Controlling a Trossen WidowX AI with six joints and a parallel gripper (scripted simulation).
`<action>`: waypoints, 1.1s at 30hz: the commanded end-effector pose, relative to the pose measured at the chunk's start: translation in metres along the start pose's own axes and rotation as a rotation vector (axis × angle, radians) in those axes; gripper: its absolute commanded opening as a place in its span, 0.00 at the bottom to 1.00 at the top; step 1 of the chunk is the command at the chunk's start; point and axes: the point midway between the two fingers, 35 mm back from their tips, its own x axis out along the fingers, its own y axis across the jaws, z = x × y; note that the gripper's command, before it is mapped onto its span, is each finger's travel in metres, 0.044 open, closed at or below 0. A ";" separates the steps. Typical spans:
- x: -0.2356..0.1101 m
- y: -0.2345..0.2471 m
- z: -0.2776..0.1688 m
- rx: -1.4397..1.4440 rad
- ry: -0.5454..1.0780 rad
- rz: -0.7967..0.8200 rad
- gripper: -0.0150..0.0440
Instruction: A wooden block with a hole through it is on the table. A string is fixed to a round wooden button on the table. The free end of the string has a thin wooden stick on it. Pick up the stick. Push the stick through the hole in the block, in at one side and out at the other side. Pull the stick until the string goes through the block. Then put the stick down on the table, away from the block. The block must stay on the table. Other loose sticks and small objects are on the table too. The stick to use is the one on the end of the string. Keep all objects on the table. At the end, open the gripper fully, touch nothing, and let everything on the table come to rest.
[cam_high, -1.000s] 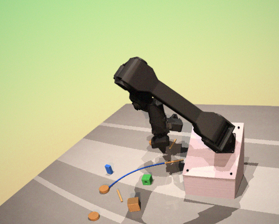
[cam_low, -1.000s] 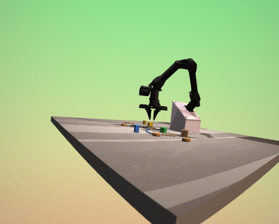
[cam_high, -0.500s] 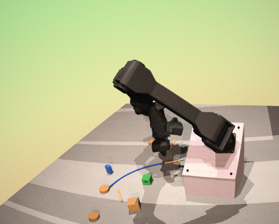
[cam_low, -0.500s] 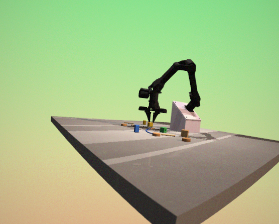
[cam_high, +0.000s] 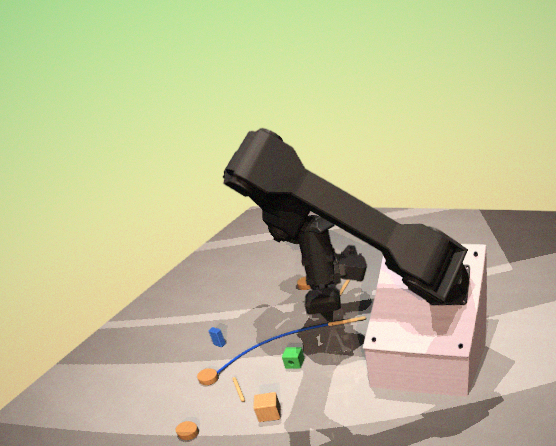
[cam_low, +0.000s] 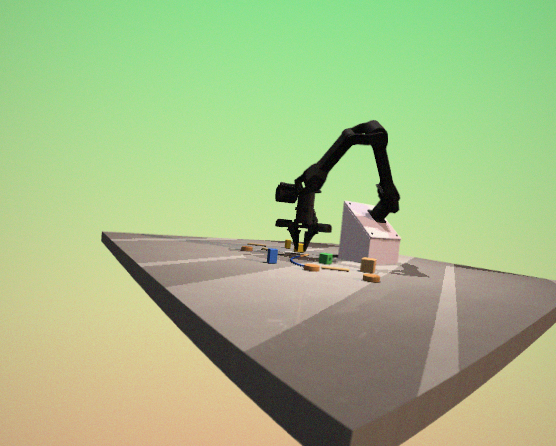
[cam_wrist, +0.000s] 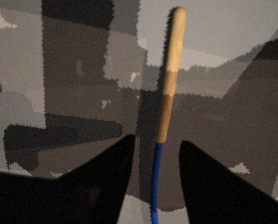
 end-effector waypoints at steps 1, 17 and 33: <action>0.008 -0.002 0.001 0.006 -0.001 -0.007 0.46; 0.018 -0.002 0.002 0.001 -0.002 -0.005 0.29; 0.010 -0.001 0.001 0.001 -0.003 -0.004 0.25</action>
